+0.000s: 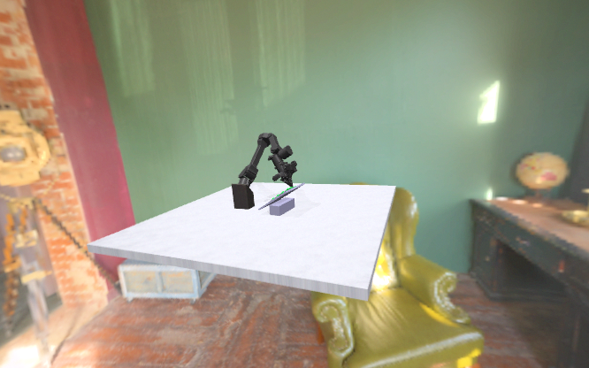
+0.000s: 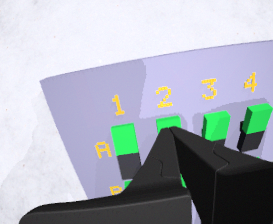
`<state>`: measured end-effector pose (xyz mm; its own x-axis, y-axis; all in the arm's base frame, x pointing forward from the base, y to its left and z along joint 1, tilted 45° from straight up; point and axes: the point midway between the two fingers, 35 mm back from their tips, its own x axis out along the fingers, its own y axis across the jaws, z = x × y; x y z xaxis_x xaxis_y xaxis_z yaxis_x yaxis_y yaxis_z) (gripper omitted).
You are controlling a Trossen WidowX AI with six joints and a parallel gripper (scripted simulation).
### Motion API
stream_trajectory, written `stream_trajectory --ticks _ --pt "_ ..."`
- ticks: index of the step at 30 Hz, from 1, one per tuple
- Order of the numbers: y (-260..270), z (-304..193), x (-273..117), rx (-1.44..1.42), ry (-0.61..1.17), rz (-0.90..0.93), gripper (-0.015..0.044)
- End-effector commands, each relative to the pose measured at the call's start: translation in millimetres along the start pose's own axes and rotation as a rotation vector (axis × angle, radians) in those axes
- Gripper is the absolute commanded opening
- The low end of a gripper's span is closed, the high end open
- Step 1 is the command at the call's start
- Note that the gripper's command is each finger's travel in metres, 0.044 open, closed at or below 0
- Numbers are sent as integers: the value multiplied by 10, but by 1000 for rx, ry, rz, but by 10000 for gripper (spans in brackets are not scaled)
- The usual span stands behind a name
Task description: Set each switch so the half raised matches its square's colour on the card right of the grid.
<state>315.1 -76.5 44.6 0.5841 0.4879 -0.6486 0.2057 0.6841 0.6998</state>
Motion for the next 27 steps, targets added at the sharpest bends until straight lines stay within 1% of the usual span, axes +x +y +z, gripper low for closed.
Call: stream_trajectory --ticks 1,2,5,7,12,15,19,24,27 --pt "-3 2 -26 0 -1 -1 0" --pt "-11 5 -105 0 -3 -3 0" --pt "-21 -12 -536 3 -19 -8 0" --pt "-14 -25 -641 4 -24 -7 0" --pt "-35 -25 -641 4 -24 -8 0" --pt "-263 -25 -644 3 -25 -9 0" --pt "-285 -25 -630 3 -24 -9 0" --pt "-283 -8 -309 2 -1 -7 0" --pt "-282 -7 -295 2 0 -7 0"
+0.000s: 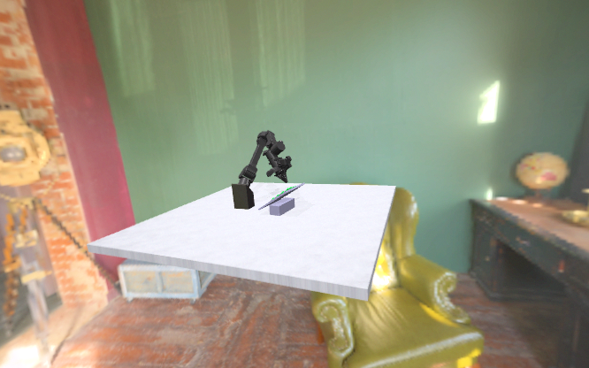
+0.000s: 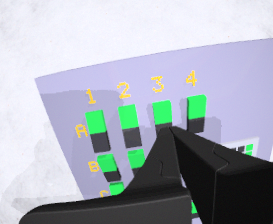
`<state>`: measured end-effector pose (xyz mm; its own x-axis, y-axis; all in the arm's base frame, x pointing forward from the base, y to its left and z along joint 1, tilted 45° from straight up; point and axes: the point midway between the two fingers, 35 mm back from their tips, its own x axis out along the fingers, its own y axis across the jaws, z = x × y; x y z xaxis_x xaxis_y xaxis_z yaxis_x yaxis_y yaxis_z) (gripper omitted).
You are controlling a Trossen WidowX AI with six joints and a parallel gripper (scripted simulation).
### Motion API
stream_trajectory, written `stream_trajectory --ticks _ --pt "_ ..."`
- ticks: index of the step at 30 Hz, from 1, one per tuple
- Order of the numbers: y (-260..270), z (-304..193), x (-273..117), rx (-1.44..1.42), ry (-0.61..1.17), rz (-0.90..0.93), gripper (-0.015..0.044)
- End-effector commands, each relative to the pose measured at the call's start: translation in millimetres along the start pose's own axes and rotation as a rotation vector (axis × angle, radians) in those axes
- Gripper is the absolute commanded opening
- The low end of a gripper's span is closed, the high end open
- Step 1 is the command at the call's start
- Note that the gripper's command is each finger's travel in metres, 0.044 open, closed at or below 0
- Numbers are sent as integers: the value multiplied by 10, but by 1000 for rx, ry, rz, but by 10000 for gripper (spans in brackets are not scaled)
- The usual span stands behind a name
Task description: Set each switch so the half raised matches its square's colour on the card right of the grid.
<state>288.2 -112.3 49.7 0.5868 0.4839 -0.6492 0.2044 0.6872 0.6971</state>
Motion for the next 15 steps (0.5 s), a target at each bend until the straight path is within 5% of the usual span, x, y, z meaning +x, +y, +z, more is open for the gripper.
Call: stream_trajectory --ticks 1,15 --pt "-17 -5 70 5 4 -5 0" --pt "-15 0 252 5 3 -4 0"
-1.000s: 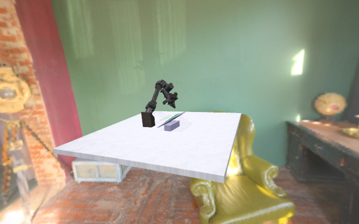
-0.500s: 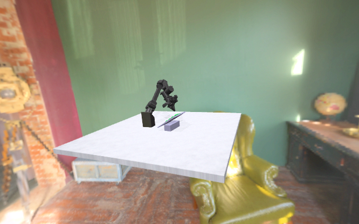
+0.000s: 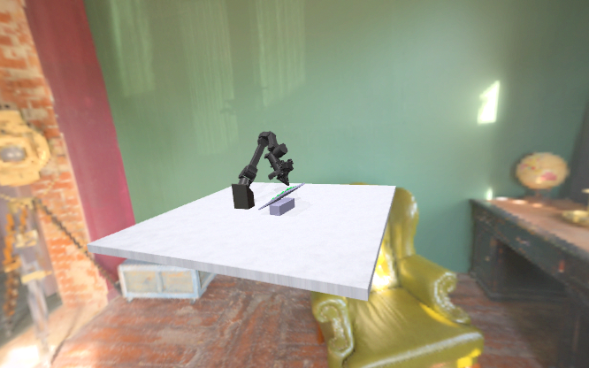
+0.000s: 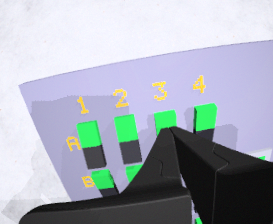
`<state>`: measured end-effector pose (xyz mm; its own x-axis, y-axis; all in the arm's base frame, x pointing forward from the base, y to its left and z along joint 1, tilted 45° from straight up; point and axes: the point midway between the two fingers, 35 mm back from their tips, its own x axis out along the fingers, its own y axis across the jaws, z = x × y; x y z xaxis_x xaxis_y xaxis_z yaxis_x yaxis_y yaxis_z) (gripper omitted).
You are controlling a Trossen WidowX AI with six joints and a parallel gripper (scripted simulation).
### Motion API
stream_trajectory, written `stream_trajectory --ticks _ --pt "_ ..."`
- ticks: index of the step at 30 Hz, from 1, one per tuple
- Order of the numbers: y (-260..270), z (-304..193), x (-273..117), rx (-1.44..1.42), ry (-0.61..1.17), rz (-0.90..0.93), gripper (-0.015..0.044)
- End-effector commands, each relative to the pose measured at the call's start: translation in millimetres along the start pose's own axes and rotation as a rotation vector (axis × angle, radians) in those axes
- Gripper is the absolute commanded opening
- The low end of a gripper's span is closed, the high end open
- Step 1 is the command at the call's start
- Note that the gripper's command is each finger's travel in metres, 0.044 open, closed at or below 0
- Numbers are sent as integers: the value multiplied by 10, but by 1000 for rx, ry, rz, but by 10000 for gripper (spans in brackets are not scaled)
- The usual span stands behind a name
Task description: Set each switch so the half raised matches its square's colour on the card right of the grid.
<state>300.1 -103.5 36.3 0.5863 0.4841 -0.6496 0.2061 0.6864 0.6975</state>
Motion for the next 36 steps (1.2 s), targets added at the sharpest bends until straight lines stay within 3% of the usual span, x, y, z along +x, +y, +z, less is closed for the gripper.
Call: stream_trajectory --ticks 1,36 --pt "-7 -5 70 3 3 -3 0" --pt "-6 -4 127 3 2 -3 0"
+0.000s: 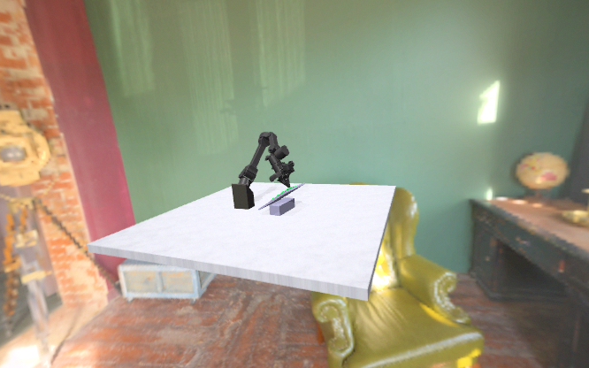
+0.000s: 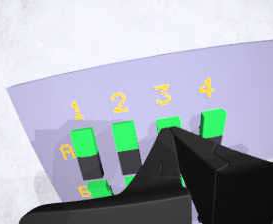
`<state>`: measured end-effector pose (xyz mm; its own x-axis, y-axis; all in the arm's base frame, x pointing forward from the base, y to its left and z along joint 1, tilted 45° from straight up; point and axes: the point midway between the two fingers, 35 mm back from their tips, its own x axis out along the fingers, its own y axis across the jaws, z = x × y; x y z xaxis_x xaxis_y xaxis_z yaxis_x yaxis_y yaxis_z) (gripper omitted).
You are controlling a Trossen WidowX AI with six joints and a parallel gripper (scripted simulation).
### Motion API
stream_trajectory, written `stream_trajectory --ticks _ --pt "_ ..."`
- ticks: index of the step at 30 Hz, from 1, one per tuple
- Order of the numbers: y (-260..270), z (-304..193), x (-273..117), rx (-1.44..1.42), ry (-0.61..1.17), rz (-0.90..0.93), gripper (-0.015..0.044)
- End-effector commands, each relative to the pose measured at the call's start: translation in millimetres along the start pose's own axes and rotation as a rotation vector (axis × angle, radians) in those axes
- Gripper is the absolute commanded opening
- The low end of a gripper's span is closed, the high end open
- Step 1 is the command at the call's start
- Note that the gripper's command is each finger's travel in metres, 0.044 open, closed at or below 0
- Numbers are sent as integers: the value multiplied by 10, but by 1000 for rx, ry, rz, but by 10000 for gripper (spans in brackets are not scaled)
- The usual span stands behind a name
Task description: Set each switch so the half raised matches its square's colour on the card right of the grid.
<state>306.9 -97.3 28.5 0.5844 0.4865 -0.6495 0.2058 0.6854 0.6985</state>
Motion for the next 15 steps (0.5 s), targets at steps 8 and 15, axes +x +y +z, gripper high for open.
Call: stream_trajectory --ticks 8,15 --pt "-7 1 17 2 0 -4 0" --pt "-7 1 26 2 0 -4 0"
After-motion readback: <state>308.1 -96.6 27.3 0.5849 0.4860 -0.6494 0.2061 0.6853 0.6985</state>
